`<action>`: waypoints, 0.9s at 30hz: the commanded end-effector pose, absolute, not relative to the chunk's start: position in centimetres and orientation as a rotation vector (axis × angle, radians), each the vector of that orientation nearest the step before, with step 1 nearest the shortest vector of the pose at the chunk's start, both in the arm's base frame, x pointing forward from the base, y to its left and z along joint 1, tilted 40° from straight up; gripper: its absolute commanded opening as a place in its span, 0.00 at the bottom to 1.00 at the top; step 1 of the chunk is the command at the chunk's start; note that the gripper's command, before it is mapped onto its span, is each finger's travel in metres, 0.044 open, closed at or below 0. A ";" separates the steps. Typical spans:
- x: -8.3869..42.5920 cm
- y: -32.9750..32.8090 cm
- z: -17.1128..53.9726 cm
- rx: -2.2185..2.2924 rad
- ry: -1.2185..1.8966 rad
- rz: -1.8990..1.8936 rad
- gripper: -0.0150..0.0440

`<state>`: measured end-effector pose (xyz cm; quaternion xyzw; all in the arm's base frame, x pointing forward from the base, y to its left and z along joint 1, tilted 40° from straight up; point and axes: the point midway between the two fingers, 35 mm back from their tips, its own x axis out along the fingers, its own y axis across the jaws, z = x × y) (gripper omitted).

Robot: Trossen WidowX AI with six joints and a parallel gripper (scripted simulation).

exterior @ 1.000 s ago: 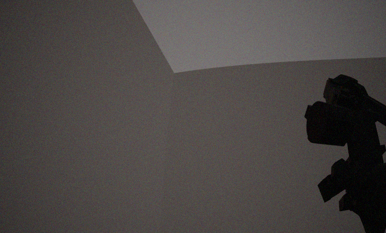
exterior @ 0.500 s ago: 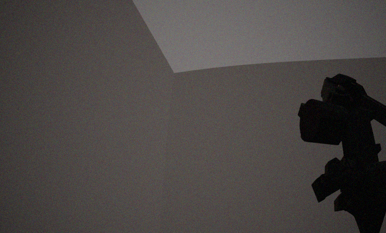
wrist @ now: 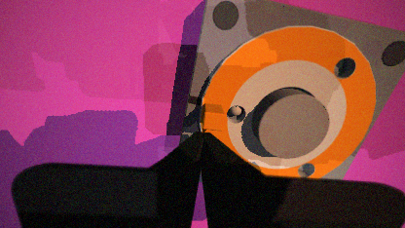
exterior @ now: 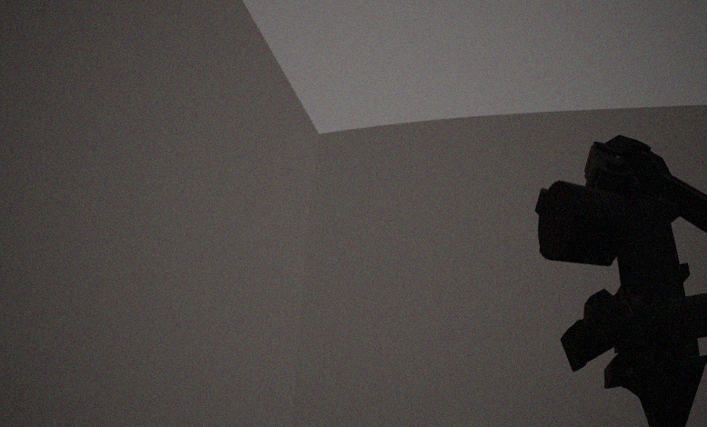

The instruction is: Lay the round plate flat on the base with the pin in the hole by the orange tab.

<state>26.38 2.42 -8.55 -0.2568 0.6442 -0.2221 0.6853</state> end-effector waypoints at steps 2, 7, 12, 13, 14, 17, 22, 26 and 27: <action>26.7 2.7 -8.2 -0.579 1.441 -0.495 0.25; 26.3 4.5 -6.0 -0.578 1.441 -0.494 0.25; 25.9 5.4 -4.7 -0.578 1.442 -0.494 0.25; 26.0 5.0 -5.2 -0.584 1.440 -0.492 0.25; 26.0 5.0 -5.2 -0.584 1.440 -0.492 0.25; 26.0 5.0 -5.2 -0.584 1.440 -0.492 0.25; 26.0 5.0 -5.2 -0.584 1.440 -0.492 0.25; 26.0 5.0 -5.2 -0.584 1.440 -0.492 0.25; 26.0 5.0 -5.2 -0.584 1.440 -0.492 0.25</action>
